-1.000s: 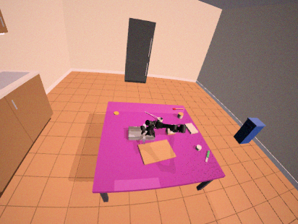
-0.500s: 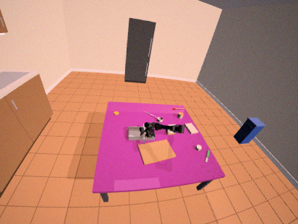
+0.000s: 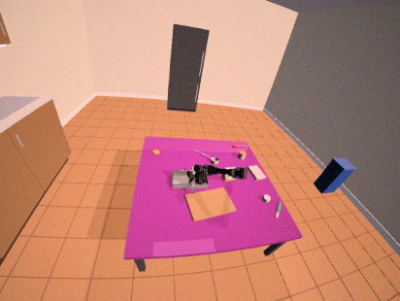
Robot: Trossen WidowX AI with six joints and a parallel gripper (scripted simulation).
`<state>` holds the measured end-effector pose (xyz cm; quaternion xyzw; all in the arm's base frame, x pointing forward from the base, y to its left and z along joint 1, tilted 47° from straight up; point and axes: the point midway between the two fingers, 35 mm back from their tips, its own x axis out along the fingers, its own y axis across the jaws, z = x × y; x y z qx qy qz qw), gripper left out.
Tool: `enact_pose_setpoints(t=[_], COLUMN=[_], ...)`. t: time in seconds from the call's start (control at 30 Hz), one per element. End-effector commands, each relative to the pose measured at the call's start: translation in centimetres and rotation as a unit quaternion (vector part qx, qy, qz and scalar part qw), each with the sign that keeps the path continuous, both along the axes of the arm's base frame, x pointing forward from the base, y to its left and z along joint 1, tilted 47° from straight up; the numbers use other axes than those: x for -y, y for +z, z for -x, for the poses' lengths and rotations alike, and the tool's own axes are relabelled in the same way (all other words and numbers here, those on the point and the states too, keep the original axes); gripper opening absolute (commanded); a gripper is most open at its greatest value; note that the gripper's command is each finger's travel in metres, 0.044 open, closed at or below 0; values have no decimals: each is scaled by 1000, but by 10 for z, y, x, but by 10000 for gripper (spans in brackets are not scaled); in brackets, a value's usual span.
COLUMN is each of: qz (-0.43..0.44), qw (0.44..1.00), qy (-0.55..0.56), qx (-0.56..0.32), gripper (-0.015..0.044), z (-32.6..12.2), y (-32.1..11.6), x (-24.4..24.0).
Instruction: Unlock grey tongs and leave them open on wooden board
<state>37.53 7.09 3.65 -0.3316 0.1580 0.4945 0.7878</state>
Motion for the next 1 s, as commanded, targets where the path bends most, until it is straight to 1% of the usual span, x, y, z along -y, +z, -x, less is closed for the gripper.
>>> enact_pose_setpoints(t=[0.0, 0.47, 0.7, 0.9, 0.97], qz=[0, 0, 1, 3, 2], qw=[1000, 1000, 1000, 1000, 1000], qy=[0, 0, 1, 0, 0], qx=[0, 0, 0, -2, -2], gripper=[128, 34, -150, -150, -150], z=[0, 0, -1, -5, -4], y=[0, 0, 5, 45, 52], x=[0, 0, 6, 50, 57])
